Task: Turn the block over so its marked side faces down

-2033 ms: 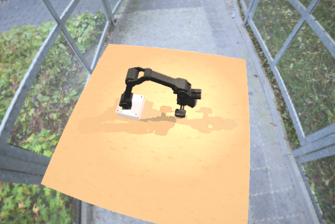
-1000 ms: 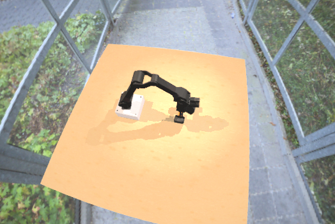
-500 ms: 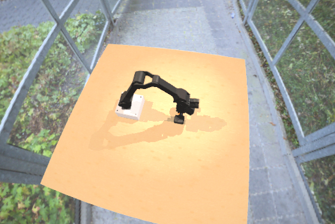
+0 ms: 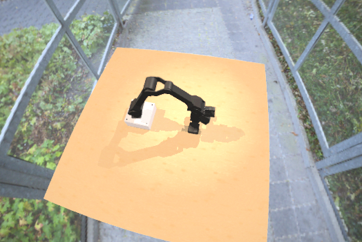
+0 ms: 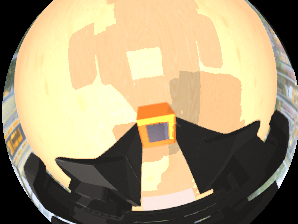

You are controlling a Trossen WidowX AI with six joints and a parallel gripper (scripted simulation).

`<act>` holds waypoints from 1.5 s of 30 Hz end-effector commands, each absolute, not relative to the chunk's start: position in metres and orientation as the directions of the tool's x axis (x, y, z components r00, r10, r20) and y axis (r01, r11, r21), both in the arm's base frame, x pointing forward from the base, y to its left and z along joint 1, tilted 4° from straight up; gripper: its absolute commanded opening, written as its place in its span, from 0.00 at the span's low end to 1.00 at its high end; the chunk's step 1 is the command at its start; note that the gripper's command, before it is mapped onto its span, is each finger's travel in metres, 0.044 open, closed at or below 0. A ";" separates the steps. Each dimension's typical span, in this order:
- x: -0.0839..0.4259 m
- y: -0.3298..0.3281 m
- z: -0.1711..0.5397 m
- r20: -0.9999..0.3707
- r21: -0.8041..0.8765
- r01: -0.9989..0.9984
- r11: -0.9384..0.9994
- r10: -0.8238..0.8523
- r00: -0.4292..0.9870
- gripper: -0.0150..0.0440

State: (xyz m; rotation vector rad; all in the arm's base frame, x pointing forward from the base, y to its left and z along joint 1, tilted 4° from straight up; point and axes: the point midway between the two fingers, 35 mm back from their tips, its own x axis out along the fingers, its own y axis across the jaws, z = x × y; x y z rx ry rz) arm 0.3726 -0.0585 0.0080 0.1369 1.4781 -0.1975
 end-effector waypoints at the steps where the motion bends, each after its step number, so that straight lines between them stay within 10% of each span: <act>1: 0.372 -0.059 0.008 -0.995 -0.032 0.210 0.977 -0.050 0.081 0.32; 45: 0.368 -0.057 0.026 -0.842 -0.032 0.209 0.977 -0.139 0.522 0.25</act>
